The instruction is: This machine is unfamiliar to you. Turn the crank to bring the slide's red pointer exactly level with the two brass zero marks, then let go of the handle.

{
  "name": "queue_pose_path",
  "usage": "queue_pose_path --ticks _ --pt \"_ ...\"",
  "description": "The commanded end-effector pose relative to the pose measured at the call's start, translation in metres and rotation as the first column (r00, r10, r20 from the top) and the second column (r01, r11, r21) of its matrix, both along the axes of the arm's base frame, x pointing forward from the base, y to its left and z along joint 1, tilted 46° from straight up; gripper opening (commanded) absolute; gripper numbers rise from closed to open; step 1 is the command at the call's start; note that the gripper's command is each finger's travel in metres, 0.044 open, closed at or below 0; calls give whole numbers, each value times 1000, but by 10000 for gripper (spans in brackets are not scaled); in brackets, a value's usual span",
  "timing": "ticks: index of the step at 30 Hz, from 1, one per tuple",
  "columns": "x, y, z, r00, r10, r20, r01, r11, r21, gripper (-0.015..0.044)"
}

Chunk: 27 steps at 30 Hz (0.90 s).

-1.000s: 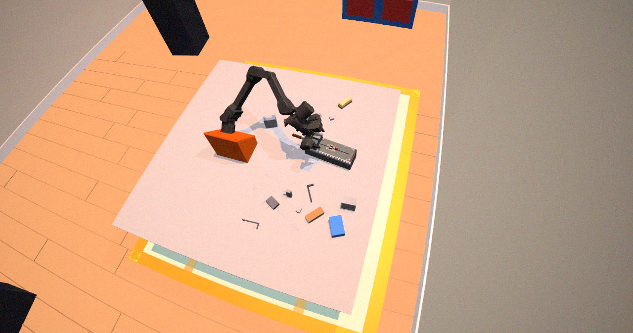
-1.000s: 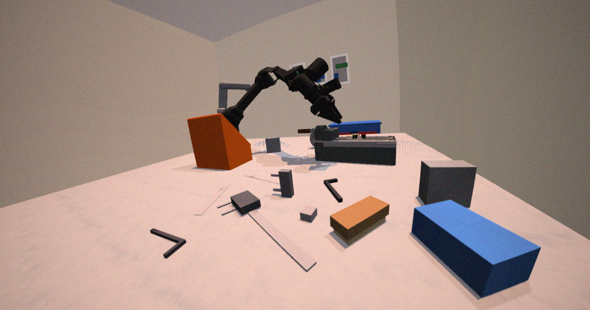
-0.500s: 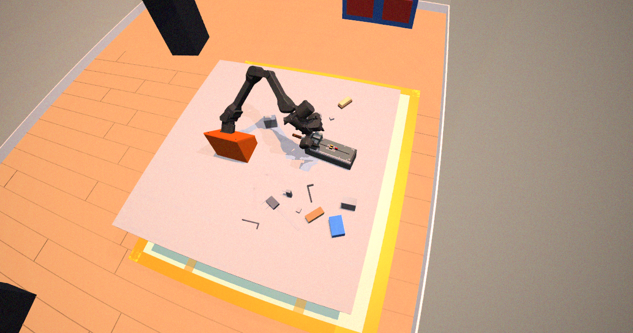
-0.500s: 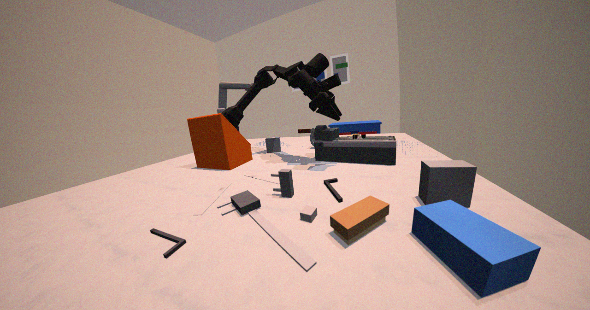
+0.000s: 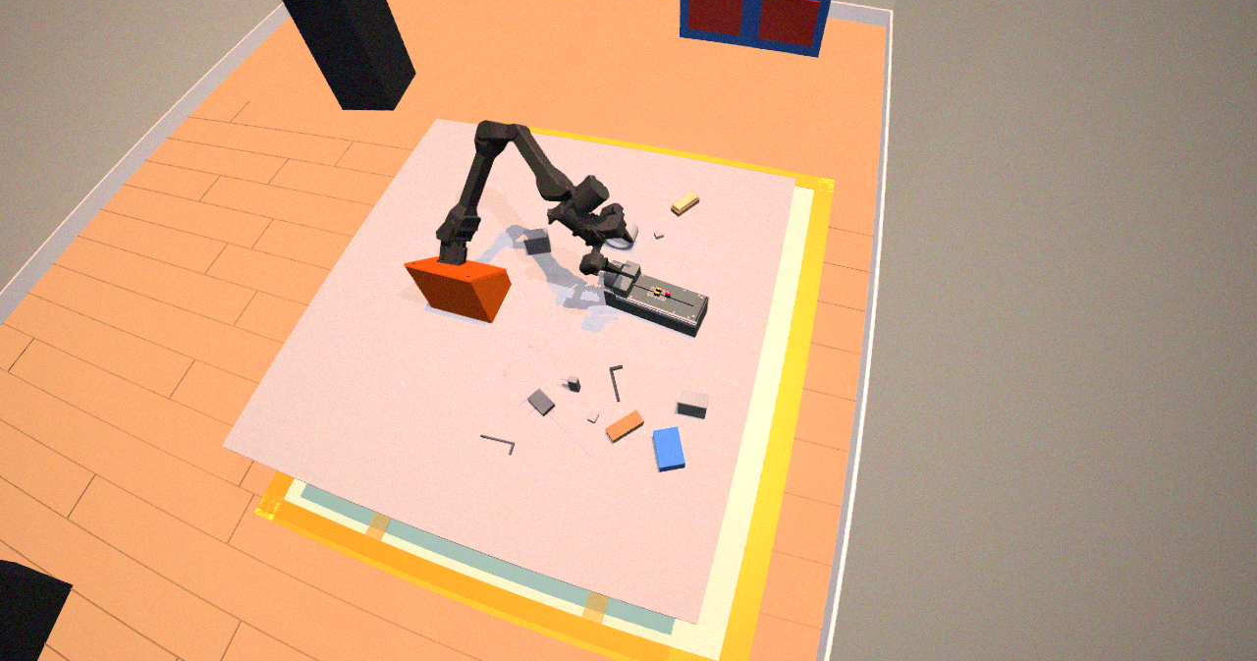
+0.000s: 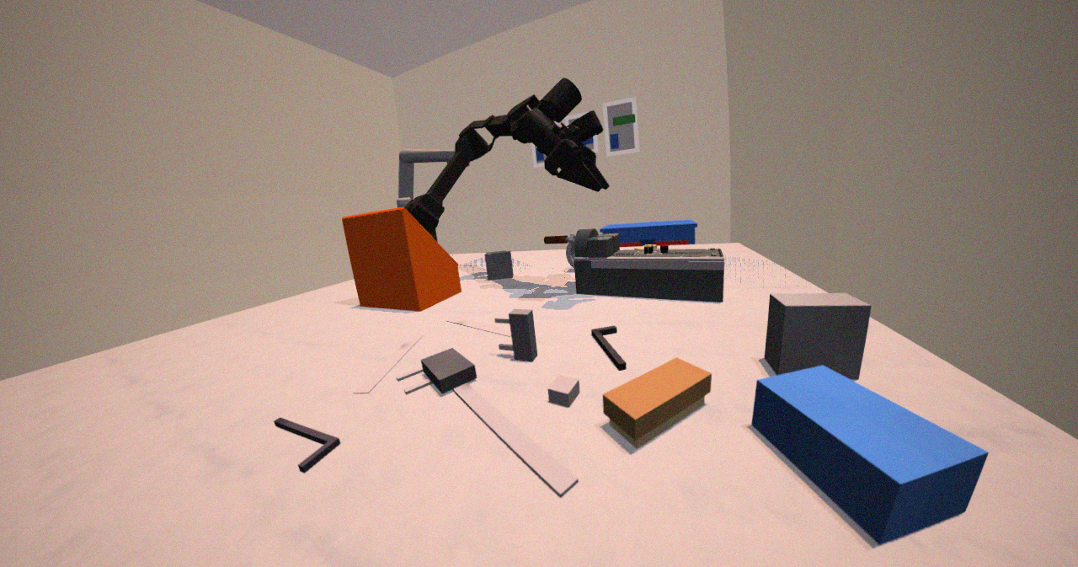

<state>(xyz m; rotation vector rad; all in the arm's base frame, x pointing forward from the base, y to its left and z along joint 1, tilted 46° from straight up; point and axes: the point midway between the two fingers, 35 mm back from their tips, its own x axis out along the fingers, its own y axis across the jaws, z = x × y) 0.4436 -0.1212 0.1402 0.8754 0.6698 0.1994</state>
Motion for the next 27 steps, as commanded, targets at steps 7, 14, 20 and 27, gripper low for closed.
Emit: queue_pose_path --ticks 7,14,20,27 --pt "-54 15 -1 995 -87 -57 85 996 -36 440" --pt "-87 25 -6 987 -138 -84 134 989 -60 440" --pt "-88 26 -7 987 -140 -85 135 989 -61 440" --pt "-81 48 -31 987 -139 -85 134 989 -61 440"
